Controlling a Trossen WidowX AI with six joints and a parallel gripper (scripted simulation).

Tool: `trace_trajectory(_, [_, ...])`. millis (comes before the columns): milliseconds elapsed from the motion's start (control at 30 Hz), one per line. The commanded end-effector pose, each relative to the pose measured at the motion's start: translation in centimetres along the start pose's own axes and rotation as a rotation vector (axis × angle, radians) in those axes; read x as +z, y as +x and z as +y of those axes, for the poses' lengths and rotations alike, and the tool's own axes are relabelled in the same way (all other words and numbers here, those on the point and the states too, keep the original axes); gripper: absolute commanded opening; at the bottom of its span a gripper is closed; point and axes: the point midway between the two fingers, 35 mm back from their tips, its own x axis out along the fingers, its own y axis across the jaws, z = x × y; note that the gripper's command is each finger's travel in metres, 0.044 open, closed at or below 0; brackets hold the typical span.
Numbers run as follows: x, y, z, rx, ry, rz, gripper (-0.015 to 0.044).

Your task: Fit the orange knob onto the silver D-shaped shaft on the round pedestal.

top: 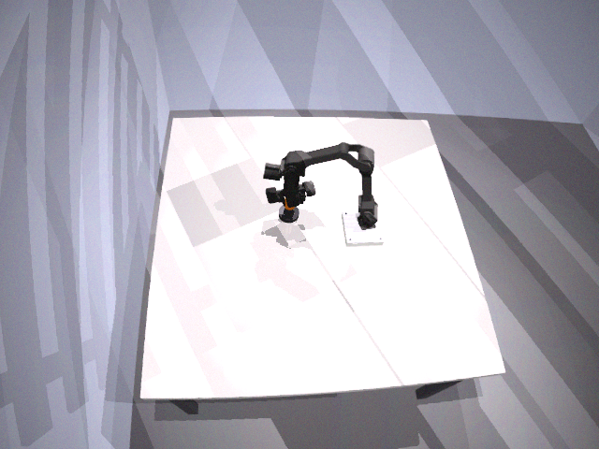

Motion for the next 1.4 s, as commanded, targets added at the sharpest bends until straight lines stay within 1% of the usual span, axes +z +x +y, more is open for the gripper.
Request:
trace_trajectory(0, [-0.28,-0.41,-0.45,-0.009,-0.091,0.007,0.0000])
trace_trajectory(333, [-0.41,0.24,-0.74,-0.009,-0.091,0.008,0.0000])
trace_trajectory(833, [-0.34,-0.29,-0.61,-0.009,-0.091,0.008,0.0000])
trace_trajectory(933, [-0.32,-0.32,-0.56,-0.009,-0.145,0.008,0.0000])
trace_trajectory(1067, [-0.21,-0.37,-0.31,-0.008,-0.290,0.008,0.0000])
trace_trajectory(1367, [0.01,0.13,0.10,-0.008,-0.301,0.008,0.0000])
